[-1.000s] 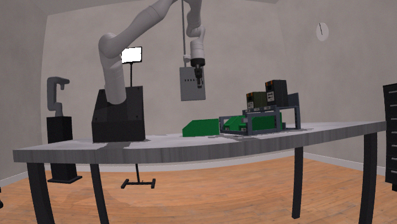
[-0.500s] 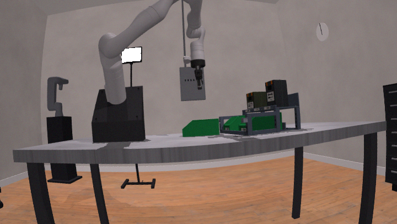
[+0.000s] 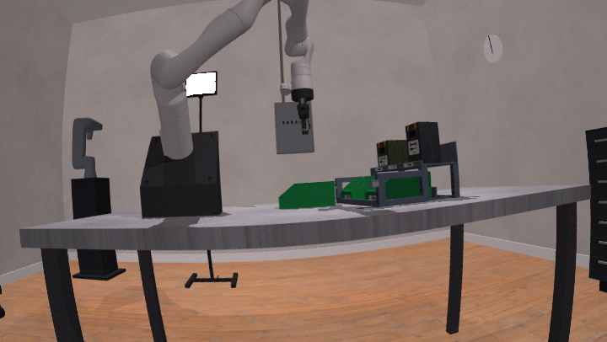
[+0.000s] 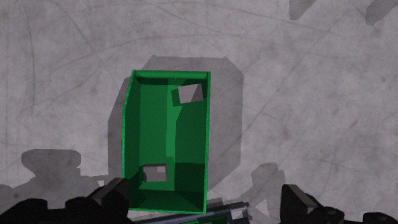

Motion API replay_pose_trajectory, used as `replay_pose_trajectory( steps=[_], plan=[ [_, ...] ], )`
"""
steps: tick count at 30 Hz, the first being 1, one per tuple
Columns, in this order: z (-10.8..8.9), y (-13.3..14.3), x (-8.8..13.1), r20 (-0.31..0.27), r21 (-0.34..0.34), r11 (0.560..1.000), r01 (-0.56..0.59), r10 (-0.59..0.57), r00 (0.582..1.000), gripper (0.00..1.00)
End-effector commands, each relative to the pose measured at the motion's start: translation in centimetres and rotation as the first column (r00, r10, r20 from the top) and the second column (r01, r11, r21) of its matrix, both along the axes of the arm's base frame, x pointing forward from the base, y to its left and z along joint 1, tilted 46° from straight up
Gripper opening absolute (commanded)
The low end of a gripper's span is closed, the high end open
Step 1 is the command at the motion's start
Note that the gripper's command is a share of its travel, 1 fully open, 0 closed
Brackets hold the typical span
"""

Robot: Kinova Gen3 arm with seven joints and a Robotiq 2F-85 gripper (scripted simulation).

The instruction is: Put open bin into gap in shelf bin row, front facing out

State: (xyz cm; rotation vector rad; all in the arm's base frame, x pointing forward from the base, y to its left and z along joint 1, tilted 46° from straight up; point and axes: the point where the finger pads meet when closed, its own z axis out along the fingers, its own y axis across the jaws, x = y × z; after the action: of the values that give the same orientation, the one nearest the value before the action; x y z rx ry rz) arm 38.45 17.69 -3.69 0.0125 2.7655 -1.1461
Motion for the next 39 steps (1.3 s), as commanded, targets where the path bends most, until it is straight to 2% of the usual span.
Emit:
replay_pose_trajectory(
  steps=[1, 39],
  plan=[
    [0.11, 0.16, 0.0, 0.001, 0.001, 1.0, -0.001, 0.001, 1.0, 1.0],
    [0.59, 0.67, -0.1, 0.001, 0.001, 1.0, -0.001, 0.001, 1.0, 1.0]
  ],
)
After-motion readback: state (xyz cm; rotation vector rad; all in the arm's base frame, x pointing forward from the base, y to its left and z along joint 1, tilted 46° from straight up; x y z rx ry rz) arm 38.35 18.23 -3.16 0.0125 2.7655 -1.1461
